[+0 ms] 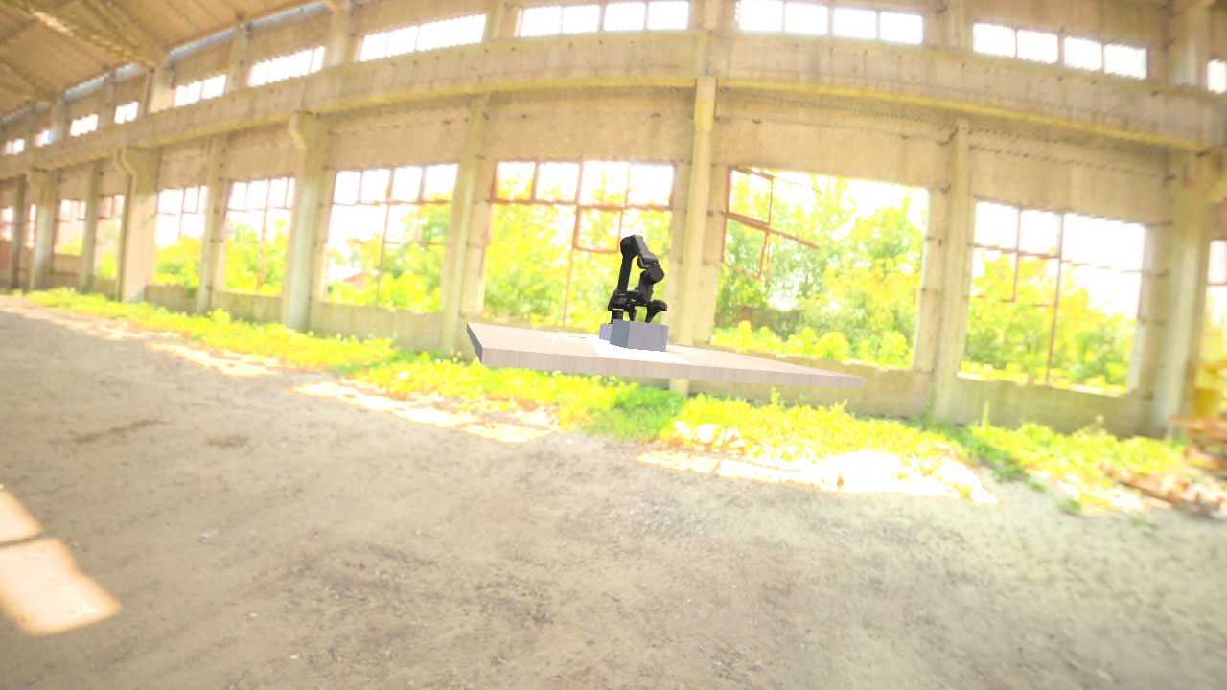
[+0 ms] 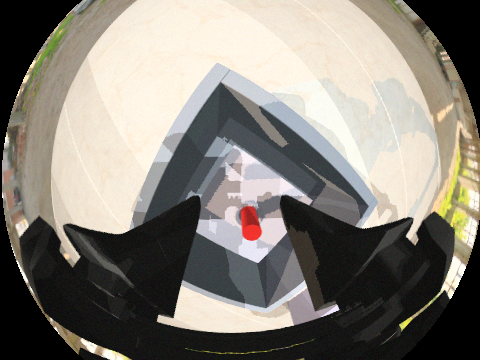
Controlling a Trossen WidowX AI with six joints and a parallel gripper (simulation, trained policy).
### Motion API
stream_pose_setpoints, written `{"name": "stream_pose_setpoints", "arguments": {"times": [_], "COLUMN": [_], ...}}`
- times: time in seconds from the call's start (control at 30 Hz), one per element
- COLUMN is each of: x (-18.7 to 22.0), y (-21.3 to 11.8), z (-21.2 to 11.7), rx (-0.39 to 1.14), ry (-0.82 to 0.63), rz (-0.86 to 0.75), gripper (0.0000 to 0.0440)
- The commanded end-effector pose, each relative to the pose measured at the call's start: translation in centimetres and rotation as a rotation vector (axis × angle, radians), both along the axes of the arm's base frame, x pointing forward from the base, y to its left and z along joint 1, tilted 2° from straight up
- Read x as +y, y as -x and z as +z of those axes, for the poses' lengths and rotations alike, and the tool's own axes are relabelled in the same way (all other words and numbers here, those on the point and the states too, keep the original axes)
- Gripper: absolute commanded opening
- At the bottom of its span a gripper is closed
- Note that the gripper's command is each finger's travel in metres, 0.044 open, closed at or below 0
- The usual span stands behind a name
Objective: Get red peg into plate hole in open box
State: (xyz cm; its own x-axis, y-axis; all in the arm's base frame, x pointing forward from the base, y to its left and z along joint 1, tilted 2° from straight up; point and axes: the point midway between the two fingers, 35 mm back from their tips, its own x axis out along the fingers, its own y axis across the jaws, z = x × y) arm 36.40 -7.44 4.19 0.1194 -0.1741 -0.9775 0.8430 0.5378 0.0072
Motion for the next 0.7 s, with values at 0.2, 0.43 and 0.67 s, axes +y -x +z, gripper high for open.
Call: {"name": "stream_pose_setpoints", "arguments": {"times": [0.2,0.43,0.67], "x": [-1.9,-4.1,-5.8], "y": [-2.8,-4.3,-5.4], "z": [1.0,2.1,2.9], "rx": [-0.051,-0.109,-0.155], "ry": [0.033,0.073,0.107], "rz": [0.021,0.001,-0.018], "gripper": [0.0440,0.0440,0.0440]}}
